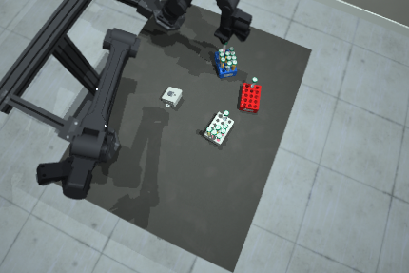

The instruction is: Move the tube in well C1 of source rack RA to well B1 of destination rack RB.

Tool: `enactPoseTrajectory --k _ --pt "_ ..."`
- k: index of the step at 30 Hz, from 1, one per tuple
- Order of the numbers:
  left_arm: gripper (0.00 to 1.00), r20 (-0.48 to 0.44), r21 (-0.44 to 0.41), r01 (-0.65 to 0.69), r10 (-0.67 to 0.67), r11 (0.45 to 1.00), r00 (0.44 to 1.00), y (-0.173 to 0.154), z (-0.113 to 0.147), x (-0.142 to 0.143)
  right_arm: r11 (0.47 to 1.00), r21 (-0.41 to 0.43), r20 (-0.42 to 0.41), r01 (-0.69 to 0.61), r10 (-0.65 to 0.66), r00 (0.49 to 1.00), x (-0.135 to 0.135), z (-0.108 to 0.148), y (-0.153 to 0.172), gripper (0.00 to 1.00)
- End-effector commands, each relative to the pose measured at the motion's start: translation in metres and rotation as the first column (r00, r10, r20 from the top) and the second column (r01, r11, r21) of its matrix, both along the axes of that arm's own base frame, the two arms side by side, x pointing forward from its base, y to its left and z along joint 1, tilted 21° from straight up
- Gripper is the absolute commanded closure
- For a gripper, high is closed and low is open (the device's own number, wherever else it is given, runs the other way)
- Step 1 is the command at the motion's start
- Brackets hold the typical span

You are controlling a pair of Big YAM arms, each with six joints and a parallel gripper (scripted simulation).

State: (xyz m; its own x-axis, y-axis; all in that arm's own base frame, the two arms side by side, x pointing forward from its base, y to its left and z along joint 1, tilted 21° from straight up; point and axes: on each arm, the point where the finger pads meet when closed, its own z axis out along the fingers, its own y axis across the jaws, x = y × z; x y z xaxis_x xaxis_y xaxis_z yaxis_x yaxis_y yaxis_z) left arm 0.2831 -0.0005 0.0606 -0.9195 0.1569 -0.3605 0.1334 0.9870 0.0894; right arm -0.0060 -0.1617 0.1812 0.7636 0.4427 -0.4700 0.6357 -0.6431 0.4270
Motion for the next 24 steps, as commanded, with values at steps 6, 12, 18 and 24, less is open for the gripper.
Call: enactPoseTrajectory --k 6,12,18,24 --pt "1.00 -0.013 -0.003 0.005 -0.005 1.000 1.000 -0.005 -0.010 0.000 0.999 -0.033 0.008 0.000 0.000 1.000 0.001 0.016 -0.002 0.70" --pt "1.00 -0.014 -0.004 0.005 -0.005 1.000 1.000 -0.005 -0.013 0.000 0.999 -0.033 0.008 0.000 0.000 1.000 0.001 0.016 -0.002 0.70" --pt "1.00 -0.014 -0.004 0.006 -0.006 1.000 1.000 -0.006 -0.015 0.001 0.999 -0.033 0.008 0.000 0.000 1.000 0.001 0.016 -0.002 0.70" --pt "1.00 -0.014 -0.003 0.008 -0.008 1.000 1.000 -0.006 -0.017 0.002 0.999 -0.033 0.008 0.000 0.000 1.000 0.001 0.016 -0.002 0.70"
